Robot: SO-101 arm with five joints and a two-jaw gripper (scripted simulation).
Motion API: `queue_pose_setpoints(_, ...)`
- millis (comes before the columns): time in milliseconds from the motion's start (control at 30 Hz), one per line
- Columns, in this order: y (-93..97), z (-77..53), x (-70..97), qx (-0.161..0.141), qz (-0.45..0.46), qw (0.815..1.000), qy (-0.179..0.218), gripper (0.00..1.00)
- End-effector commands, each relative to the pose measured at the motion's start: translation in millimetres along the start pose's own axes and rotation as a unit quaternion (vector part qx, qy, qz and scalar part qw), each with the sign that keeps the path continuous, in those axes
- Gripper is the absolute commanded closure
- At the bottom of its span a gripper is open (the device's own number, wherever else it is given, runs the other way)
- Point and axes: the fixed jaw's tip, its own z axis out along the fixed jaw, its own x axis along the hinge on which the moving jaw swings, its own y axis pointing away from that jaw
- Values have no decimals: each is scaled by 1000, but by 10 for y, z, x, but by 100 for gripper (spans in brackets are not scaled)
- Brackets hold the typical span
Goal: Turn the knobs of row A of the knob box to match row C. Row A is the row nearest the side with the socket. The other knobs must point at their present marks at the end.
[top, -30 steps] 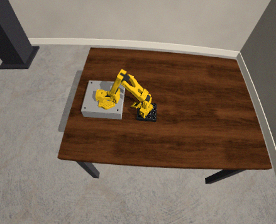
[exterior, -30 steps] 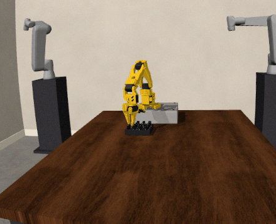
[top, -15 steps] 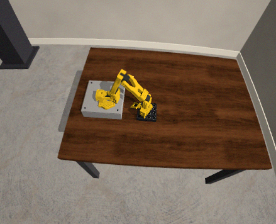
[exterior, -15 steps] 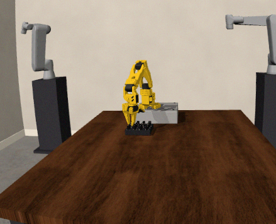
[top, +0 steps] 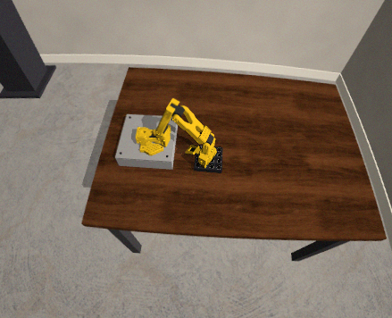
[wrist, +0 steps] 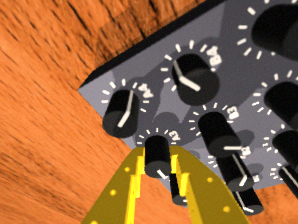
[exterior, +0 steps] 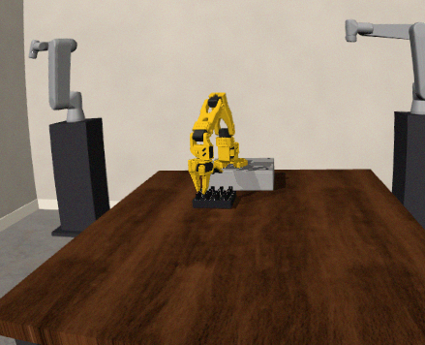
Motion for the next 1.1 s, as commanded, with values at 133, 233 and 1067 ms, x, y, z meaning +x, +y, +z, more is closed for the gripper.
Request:
queue_pose_setpoints(133,16,32,-50,-4,-4,1000,-10,99)
queue_pose_setpoints(233,16,32,-50,-4,-4,1000,-10,99)
queue_pose_setpoints(1067,35,31,-74,-4,-4,1000,-10,92)
